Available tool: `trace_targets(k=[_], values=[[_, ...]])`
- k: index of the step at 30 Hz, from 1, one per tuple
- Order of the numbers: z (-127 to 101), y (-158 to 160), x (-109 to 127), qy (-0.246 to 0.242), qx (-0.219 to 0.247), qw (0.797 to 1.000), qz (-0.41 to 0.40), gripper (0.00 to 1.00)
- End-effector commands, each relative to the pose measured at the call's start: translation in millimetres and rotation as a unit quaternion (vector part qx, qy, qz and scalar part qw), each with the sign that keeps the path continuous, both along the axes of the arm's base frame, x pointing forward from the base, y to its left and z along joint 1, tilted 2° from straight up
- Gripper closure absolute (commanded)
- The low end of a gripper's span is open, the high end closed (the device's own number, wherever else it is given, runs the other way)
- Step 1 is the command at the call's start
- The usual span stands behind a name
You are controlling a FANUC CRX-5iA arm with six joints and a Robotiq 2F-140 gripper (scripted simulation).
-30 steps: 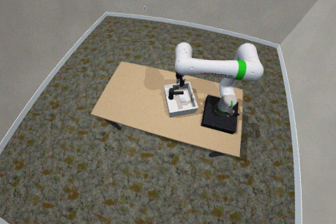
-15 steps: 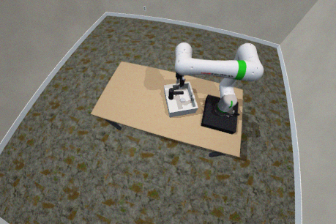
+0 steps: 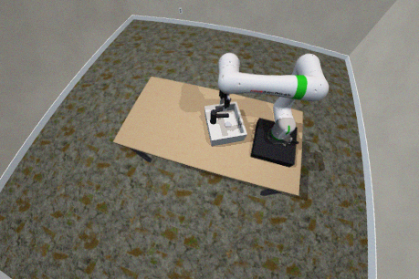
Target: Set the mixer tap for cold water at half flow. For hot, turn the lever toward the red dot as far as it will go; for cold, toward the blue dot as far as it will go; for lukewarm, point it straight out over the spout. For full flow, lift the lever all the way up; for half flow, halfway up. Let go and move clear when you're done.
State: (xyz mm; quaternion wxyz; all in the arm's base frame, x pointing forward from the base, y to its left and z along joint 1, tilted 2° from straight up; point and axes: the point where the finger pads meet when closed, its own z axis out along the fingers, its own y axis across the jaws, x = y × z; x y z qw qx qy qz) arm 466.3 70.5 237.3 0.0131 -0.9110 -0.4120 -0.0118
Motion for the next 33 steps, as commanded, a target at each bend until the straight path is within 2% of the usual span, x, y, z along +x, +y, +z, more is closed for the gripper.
trace_targets(k=[1, 33], values=[[0.2, 0.0, 0.1, 0.000, 0.000, 1.000, 0.000, 0.63], [-5.2, 0.2, 0.2, 0.000, 0.000, 1.000, 0.000, 0.63]])
